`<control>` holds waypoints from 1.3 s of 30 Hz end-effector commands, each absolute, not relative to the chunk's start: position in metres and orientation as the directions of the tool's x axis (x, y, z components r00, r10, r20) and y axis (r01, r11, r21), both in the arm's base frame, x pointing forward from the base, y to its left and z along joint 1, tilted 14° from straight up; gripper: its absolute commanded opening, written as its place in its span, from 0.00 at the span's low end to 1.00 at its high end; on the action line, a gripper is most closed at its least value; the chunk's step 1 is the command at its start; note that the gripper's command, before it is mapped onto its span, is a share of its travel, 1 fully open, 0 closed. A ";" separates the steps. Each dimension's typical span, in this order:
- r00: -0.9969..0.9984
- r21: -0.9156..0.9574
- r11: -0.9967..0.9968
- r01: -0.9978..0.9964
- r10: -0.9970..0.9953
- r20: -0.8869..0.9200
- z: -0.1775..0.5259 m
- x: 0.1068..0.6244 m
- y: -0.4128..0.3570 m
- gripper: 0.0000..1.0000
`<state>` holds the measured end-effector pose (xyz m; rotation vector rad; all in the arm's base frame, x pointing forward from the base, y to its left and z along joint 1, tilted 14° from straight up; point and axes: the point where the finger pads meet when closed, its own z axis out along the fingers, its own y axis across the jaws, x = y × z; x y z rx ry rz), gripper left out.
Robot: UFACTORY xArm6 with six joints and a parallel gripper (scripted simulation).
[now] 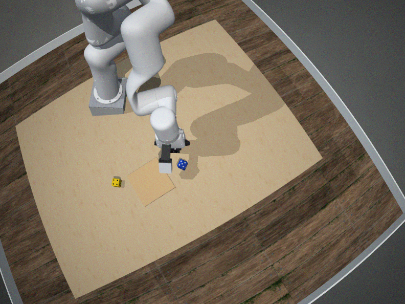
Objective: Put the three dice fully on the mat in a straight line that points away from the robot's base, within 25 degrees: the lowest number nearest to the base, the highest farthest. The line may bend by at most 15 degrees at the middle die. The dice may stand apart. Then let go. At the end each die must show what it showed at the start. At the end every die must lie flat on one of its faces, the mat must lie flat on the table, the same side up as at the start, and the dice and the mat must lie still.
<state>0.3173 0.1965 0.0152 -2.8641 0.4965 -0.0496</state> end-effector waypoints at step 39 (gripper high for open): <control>0.949 -0.236 -0.922 -0.306 -0.315 0.001 0.112 0.314 0.169 0.27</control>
